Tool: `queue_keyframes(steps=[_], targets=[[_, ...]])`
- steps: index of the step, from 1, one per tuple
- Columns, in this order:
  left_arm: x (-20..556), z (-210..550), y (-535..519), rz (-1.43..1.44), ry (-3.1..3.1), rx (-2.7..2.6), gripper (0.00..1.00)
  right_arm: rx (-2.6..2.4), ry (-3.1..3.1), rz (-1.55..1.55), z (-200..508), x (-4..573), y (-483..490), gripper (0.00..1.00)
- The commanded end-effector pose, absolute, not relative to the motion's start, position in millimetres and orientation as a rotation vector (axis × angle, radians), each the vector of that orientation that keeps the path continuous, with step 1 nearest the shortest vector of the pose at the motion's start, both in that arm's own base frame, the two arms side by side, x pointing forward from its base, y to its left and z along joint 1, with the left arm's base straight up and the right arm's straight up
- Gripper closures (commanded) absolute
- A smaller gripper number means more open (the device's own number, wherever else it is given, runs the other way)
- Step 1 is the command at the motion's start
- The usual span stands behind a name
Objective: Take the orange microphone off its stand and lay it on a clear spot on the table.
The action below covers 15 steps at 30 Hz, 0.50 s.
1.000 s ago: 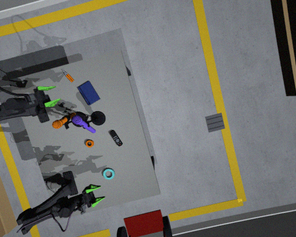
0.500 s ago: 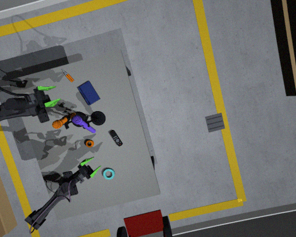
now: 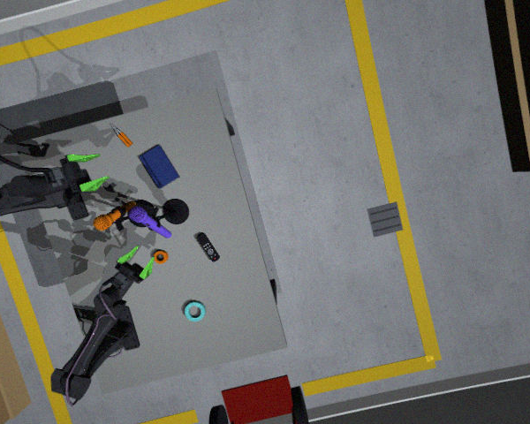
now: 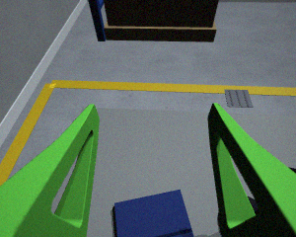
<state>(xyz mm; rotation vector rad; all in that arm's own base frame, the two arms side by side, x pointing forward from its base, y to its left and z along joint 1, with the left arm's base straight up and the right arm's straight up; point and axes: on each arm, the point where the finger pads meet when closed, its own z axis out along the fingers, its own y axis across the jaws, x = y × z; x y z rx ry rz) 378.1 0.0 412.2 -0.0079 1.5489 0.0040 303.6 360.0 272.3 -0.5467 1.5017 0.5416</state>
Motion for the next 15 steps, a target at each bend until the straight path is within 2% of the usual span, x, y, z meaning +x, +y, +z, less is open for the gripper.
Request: queue_keyframes(steps=[1, 15], targets=[[371.5, 441.6, 5.2, 0.023, 1.479, -0.015, 0.28, -0.544, 1.44, 0.602, 271.0, 277.1, 386.9, 0.28], [371.5, 441.6, 5.2, 0.023, 1.479, -0.015, 0.28, -0.672, 1.439, 0.683, 243.5, 222.3, 423.4, 0.28]])
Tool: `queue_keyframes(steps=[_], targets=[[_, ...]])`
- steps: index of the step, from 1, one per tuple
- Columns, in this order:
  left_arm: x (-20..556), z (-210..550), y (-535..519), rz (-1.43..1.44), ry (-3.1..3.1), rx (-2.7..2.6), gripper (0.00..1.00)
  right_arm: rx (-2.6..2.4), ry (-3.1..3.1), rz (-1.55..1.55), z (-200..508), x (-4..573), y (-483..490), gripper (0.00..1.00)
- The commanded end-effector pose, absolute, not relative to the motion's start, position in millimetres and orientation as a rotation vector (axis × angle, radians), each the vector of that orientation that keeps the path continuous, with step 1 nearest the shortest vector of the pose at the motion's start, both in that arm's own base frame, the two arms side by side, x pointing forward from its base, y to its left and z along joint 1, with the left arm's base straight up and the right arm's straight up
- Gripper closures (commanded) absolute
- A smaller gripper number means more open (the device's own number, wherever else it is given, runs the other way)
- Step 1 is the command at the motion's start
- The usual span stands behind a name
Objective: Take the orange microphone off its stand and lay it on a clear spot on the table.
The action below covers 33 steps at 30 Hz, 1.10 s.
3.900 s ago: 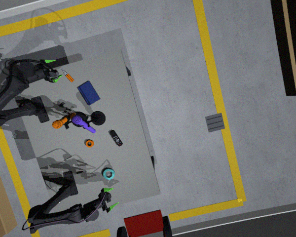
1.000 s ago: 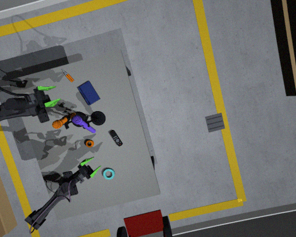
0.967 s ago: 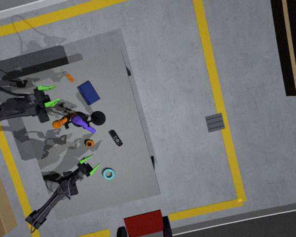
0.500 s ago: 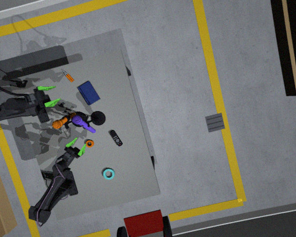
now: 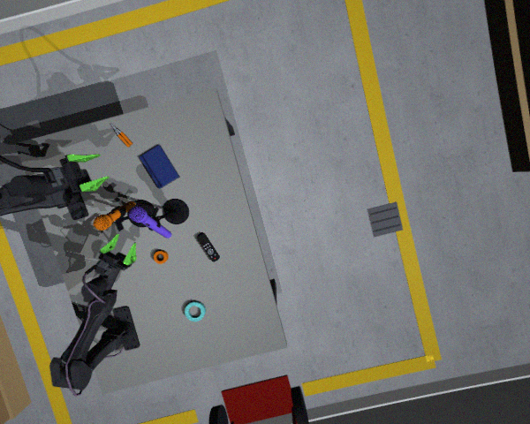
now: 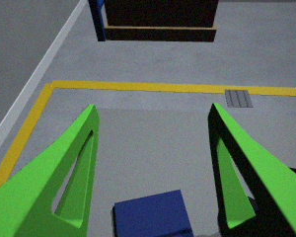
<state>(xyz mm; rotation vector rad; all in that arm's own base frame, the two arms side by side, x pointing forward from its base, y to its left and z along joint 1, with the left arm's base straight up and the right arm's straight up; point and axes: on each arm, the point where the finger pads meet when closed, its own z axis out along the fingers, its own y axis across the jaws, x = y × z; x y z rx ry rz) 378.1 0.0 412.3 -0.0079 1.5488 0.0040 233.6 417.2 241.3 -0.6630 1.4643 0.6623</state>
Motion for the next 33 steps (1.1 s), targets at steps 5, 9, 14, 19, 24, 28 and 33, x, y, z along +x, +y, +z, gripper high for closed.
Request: queue_keyframes(steps=[5, 9, 14, 19, 24, 28, 33], targets=[[371.5, 441.6, 5.2, 0.023, 1.479, -0.015, 0.28, -0.712, 1.436, 0.71, 228.6, 198.7, 434.3, 0.28], [371.5, 441.6, 5.2, 0.023, 1.479, -0.015, 0.28, -0.724, 1.426, 0.735, 225.0, 184.0, 440.4, 0.28], [371.5, 441.7, 5.2, 0.023, 1.479, -0.015, 0.28, -0.685, 1.396, 0.771, 243.5, 181.2, 449.6, 0.28], [371.5, 441.7, 5.2, 0.023, 1.478, -0.015, 0.28, -0.763, 1.426, 0.759, 225.9, 172.8, 450.2, 0.28], [371.5, 441.7, 5.2, 0.023, 1.479, -0.015, 0.28, -0.747, 1.432, 0.745, 226.0, 187.4, 456.6, 0.28], [371.5, 441.7, 5.2, 0.023, 1.478, -0.015, 0.28, -0.73, 1.413, 0.759, 237.8, 187.6, 456.8, 0.28], [371.5, 441.7, 5.2, 0.023, 1.478, -0.015, 0.28, -0.745, 1.429, 0.747, 227.3, 193.4, 466.2, 0.28]])
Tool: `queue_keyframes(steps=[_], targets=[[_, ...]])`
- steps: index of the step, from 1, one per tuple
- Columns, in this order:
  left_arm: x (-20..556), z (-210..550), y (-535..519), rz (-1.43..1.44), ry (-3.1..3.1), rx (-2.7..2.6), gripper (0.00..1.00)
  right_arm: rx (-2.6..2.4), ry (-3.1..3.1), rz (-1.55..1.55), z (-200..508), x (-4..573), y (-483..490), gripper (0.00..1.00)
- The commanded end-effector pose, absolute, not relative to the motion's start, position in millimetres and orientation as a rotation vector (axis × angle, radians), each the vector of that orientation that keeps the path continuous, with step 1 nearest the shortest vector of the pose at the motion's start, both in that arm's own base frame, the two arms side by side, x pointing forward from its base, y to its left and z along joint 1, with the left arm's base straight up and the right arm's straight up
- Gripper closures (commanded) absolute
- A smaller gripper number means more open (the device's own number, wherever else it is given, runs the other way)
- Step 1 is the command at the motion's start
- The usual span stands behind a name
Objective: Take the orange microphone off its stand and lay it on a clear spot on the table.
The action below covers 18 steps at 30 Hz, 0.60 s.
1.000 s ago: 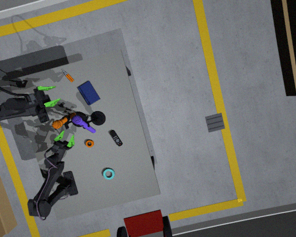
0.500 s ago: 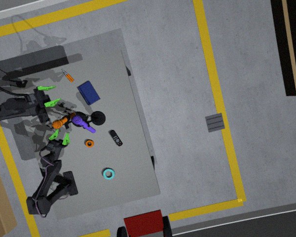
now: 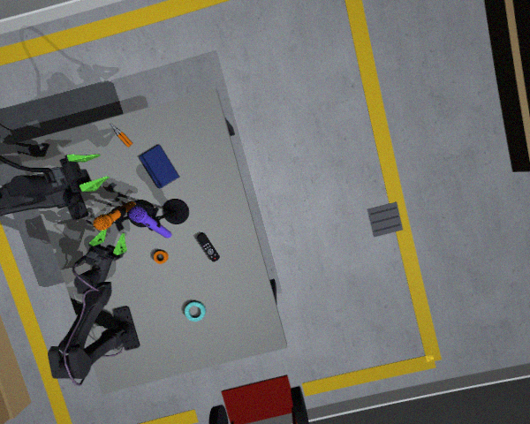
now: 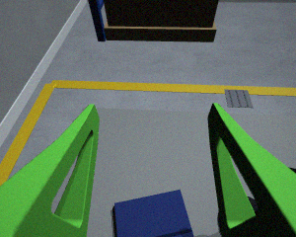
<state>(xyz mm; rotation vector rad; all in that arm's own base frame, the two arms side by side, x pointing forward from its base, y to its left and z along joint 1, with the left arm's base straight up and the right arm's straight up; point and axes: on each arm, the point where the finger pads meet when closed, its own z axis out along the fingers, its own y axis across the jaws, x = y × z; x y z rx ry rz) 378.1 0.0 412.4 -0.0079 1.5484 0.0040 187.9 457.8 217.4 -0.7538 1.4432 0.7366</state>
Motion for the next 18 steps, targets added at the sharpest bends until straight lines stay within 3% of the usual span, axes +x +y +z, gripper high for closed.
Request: queue_keyframes(steps=[1, 18], targets=[[371.5, 441.7, 5.2, 0.023, 1.478, -0.015, 0.28, -0.744, 1.428, 0.748, 228.1, 194.5, 467.5, 0.28], [371.5, 441.8, 5.2, 0.023, 1.478, -0.015, 0.28, -0.743, 1.428, 0.749, 228.4, 209.0, 488.2, 0.28]])
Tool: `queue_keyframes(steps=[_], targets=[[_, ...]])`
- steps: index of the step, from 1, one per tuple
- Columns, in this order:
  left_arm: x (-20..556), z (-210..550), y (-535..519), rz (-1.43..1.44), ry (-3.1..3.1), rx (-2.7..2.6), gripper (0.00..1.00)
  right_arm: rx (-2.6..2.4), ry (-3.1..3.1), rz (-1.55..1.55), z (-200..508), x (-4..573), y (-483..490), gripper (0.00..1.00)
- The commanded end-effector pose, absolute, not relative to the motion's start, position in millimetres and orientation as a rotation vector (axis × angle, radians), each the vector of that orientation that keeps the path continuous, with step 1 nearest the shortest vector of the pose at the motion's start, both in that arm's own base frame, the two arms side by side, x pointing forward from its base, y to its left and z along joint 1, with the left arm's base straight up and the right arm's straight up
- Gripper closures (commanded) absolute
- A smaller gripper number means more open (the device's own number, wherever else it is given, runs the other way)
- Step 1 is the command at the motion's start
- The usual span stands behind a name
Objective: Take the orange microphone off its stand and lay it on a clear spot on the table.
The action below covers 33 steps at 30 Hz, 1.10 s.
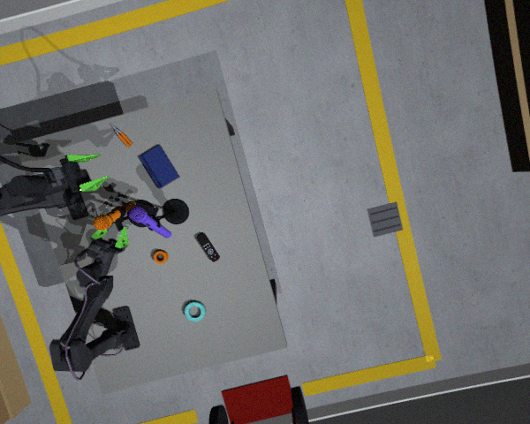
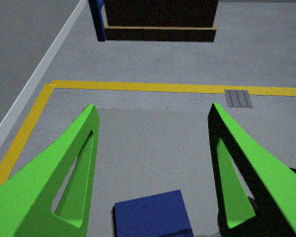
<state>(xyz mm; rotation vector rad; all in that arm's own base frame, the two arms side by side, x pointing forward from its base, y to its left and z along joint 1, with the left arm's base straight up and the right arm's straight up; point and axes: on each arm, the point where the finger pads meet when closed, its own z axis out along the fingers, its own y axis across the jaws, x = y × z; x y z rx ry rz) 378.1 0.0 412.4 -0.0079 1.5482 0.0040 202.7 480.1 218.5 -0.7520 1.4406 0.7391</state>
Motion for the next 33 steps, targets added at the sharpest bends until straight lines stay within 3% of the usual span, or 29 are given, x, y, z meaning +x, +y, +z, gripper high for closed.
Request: queue_keyframes(steps=[1, 5, 6, 15, 33], targets=[[371.5, 441.8, 5.2, 0.023, 1.478, -0.015, 0.28, -0.744, 1.429, 0.748, 227.7, 210.0, 489.7, 0.28], [371.5, 441.8, 5.2, 0.023, 1.478, -0.015, 0.28, -0.732, 1.412, 0.762, 237.7, 208.8, 489.9, 0.28], [371.5, 441.8, 5.2, 0.023, 1.478, -0.015, 0.21, -0.738, 1.42, 0.757, 233.8, 209.3, 490.4, 0.28], [371.5, 441.8, 5.2, 0.023, 1.478, -0.015, 0.21, -0.735, 1.418, 0.757, 235.5, 209.8, 491.1, 0.28], [231.2, 358.0, -94.3, -0.331, 1.461, 0.681, 0.21, -0.736, 1.419, 0.756, 235.0, 209.8, 491.0, 0.28]])
